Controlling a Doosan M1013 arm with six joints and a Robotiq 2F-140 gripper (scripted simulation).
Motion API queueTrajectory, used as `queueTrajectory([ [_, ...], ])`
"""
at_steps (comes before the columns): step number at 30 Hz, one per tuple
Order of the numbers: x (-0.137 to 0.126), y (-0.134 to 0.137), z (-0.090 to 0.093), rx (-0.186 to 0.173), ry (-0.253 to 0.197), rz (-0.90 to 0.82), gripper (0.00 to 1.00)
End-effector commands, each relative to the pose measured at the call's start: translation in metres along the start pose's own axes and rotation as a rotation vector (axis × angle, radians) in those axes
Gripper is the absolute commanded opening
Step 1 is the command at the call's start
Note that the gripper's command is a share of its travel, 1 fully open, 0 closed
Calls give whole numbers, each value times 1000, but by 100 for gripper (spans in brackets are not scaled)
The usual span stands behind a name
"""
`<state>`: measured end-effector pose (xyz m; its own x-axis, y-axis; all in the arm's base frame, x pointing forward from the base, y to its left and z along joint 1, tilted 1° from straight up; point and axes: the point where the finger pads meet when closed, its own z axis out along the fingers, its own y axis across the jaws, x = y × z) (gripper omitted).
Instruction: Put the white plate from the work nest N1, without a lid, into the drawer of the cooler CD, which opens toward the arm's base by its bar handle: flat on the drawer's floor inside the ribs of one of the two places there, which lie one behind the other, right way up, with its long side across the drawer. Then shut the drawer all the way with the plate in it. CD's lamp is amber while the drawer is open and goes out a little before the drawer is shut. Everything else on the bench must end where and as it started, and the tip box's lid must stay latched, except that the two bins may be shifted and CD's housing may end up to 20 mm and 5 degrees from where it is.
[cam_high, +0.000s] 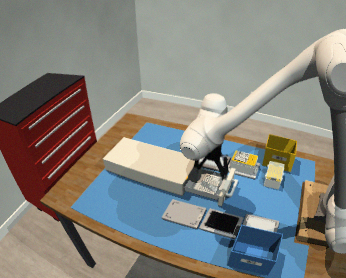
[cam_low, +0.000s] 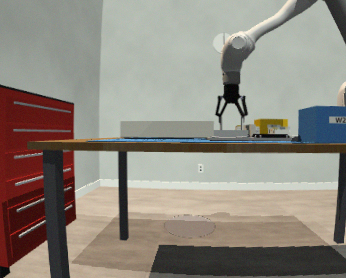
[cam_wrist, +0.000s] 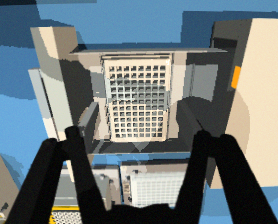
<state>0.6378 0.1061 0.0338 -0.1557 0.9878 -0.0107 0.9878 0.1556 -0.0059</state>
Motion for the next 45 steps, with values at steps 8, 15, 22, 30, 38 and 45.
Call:
queueTrajectory([
  [8, 0, 0, -13, 0, 0, 0, 66],
  [15, 0, 0, -19, 0, 0, 0, 66],
  [22, 0, 0, -29, 0, 0, 0, 66],
  [30, 0, 0, -37, 0, 0, 0, 66],
  [38, 0, 0, -47, 0, 0, 0, 66],
  [45, 0, 0, -57, 0, 0, 0, 66],
])
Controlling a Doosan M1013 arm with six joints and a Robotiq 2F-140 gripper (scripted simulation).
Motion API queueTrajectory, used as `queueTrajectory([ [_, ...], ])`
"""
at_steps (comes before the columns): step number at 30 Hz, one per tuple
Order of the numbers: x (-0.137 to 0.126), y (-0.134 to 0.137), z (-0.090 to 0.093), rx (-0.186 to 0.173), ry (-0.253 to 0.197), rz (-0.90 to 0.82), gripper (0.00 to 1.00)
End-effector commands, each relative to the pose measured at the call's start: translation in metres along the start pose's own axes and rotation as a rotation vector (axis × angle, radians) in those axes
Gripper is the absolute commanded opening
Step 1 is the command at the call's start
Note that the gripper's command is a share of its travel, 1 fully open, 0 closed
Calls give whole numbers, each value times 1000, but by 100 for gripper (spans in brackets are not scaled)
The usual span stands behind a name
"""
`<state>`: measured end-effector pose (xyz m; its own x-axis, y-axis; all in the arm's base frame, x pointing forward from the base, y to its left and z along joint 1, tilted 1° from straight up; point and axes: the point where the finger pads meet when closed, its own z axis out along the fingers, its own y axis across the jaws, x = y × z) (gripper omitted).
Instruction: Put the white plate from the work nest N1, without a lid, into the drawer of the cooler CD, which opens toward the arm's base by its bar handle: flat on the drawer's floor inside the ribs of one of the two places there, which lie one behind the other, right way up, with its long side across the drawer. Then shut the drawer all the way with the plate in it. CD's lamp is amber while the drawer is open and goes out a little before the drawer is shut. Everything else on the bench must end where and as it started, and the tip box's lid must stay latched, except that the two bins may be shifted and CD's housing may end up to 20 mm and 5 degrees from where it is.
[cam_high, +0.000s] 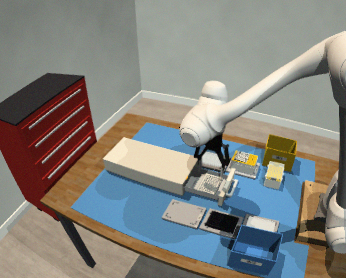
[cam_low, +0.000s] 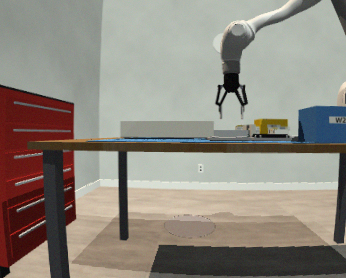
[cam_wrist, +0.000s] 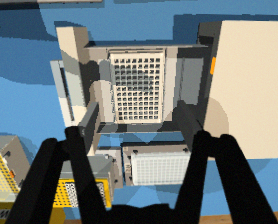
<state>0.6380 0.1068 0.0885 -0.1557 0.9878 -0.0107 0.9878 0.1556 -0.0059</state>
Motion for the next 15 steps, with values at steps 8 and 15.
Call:
queueTrajectory([
  [8, 0, 0, -10, 0, 0, 0, 66],
  [15, 0, 0, -19, 0, 0, 0, 66],
])
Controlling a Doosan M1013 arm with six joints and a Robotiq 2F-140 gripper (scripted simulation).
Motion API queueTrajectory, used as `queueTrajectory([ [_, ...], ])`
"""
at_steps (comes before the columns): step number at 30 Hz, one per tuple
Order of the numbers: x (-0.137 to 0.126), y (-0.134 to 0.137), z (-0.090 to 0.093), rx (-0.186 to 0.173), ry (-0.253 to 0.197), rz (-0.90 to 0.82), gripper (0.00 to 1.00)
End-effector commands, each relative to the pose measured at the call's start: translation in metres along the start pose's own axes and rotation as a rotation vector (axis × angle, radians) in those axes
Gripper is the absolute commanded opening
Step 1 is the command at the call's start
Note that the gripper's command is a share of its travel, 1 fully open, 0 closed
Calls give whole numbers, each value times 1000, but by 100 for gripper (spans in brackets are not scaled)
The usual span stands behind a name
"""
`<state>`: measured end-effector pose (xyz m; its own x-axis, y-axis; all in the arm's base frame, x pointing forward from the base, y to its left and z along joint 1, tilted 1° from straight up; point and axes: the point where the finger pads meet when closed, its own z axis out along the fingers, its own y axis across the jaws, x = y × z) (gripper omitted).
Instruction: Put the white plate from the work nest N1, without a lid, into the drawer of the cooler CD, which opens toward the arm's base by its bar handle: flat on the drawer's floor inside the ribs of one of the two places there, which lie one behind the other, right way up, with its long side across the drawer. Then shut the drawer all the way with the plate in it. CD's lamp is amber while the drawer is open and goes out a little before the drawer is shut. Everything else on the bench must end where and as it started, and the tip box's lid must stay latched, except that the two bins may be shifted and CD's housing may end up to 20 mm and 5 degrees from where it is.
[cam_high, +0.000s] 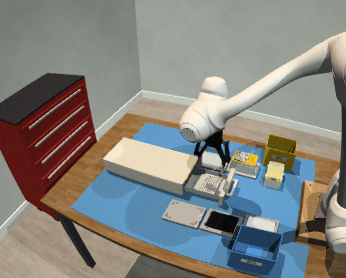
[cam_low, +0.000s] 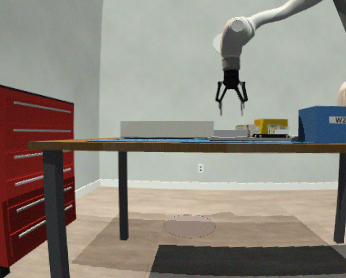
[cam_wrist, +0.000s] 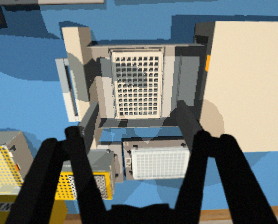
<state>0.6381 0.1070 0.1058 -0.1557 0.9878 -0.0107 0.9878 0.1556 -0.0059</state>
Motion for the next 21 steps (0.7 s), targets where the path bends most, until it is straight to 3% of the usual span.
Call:
queueTrajectory([
  [1, 0, 0, -3, 0, 0, 0, 66],
  [21, 0, 0, -25, 0, 0, 0, 66],
])
